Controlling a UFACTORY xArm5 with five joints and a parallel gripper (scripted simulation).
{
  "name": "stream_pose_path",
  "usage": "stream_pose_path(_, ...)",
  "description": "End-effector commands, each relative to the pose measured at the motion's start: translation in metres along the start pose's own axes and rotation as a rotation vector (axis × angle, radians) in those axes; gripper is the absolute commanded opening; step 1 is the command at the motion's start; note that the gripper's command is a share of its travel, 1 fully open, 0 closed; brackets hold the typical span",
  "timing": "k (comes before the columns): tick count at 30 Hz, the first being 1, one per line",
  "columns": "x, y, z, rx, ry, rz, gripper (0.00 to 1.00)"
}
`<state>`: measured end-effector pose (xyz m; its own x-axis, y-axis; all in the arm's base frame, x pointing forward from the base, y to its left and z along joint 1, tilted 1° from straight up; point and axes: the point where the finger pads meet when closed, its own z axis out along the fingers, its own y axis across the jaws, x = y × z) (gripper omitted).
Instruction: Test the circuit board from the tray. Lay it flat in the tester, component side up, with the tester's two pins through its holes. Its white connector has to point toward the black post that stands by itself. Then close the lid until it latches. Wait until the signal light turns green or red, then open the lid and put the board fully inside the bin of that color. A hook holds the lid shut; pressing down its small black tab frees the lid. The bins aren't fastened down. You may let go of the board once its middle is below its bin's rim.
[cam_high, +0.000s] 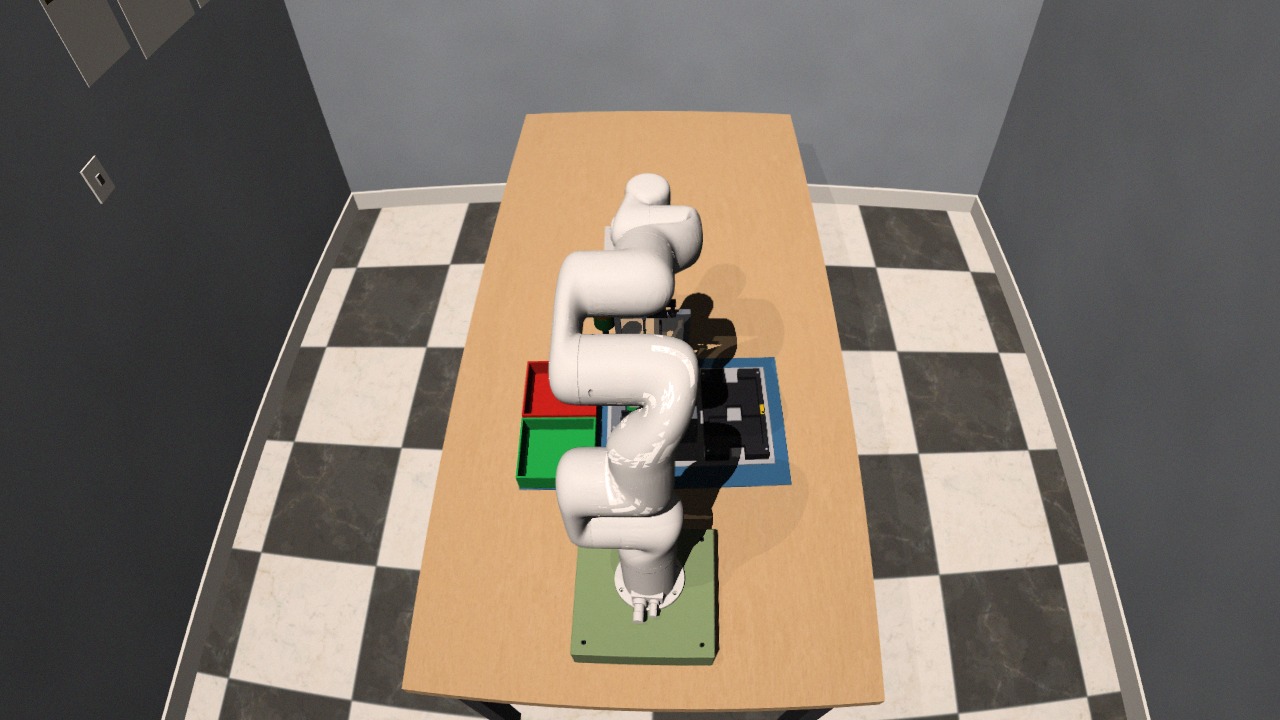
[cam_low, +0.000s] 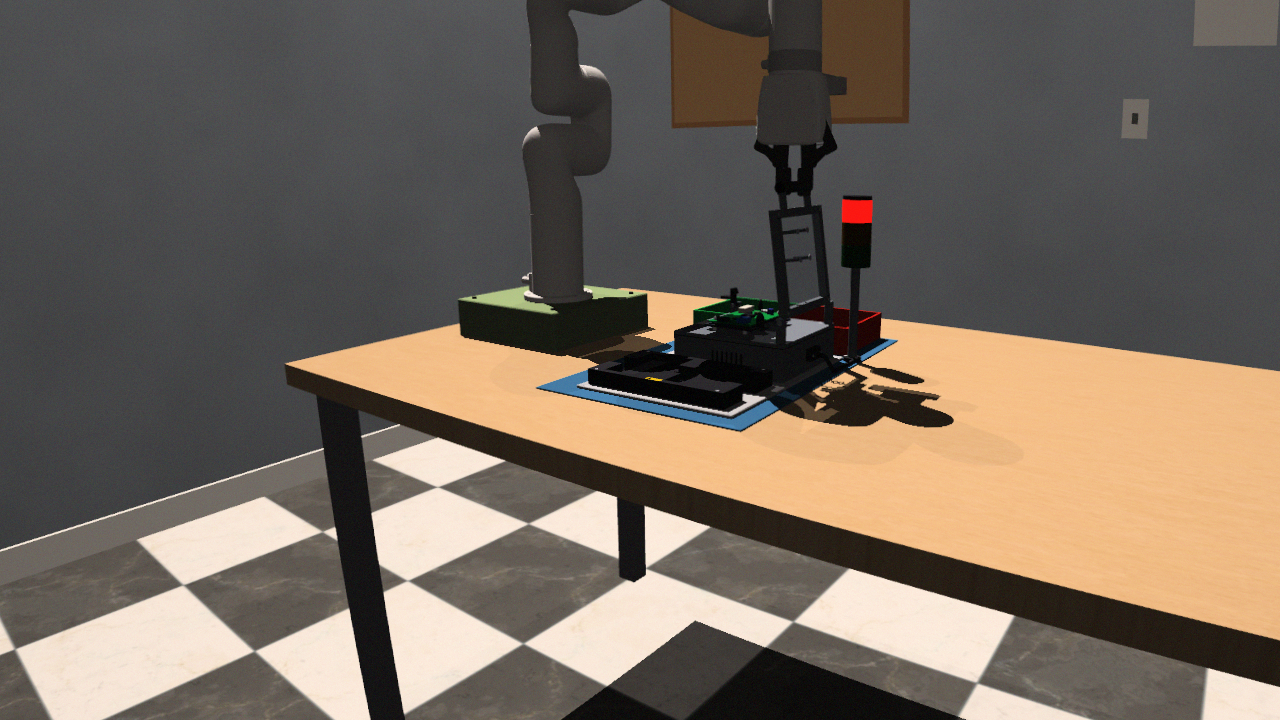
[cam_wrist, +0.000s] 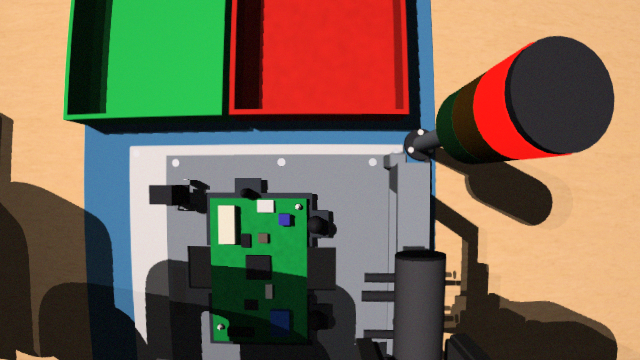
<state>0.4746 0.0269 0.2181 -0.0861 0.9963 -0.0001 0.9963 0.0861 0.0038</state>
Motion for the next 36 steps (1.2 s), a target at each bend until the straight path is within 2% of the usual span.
stream_pose_path(1,0.0,0.0009,-0.0008,-0.004,0.0,0.0,0.28)
stream_pose_path(16,0.0,0.0009,-0.0002,-0.004,0.0,0.0,0.28)
stream_pose_path(17,0.0,0.0009,-0.0002,-0.004,0.0,0.0,0.0)
stream_pose_path(36,0.0,0.0009,-0.0002,-0.004,0.0,0.0,0.0)
